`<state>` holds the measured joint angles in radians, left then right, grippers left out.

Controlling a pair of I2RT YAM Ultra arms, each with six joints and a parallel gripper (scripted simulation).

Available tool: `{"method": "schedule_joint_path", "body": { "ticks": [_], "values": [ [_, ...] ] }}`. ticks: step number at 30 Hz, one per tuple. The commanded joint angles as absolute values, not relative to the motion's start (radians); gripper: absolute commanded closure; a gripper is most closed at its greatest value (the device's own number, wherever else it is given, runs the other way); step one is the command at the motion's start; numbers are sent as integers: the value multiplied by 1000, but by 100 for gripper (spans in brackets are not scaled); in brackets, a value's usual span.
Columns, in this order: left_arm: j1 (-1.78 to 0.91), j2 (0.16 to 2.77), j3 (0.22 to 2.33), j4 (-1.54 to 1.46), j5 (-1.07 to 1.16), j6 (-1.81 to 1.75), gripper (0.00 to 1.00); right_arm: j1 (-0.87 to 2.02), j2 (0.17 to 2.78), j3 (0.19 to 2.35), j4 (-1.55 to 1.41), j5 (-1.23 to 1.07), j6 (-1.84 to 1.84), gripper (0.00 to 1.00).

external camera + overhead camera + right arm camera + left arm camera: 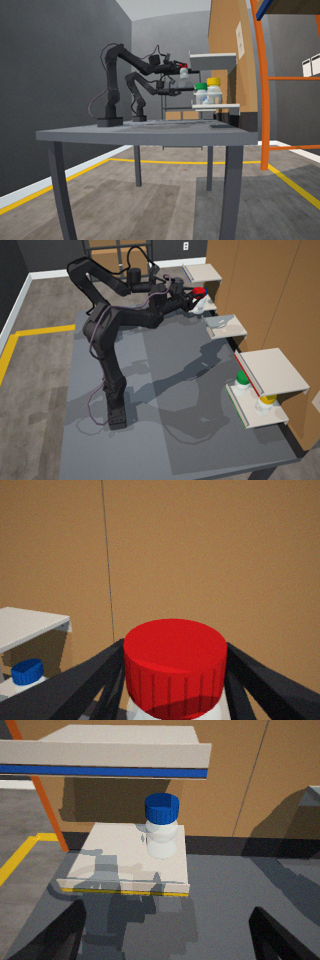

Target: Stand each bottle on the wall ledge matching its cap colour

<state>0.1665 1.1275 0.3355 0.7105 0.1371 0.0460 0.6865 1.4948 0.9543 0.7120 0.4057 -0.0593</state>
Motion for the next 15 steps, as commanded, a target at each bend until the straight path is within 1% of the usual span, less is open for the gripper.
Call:
{"method": "schedule_joint_path", "body": {
  "ticks": [1, 5, 6, 7, 12, 15],
  "values": [
    [159, 1131, 340, 725, 130, 45, 0, 695, 1450, 935, 688, 441, -73, 51],
    [159, 1131, 340, 725, 130, 45, 0, 693, 1446, 937, 685, 449, -73, 51],
    [159, 1139, 334, 744, 121, 41, 11, 693, 1445, 936, 685, 449, -72, 51],
    [153, 1141, 341, 755, 120, 39, 19, 693, 1445, 936, 685, 449, -71, 51],
    [149, 1225, 392, 866, 109, 28, 19, 693, 1444, 935, 685, 449, -71, 51],
    [142, 1352, 448, 958, 98, 22, 19, 693, 1442, 944, 693, 446, -71, 51]
  ]
}}
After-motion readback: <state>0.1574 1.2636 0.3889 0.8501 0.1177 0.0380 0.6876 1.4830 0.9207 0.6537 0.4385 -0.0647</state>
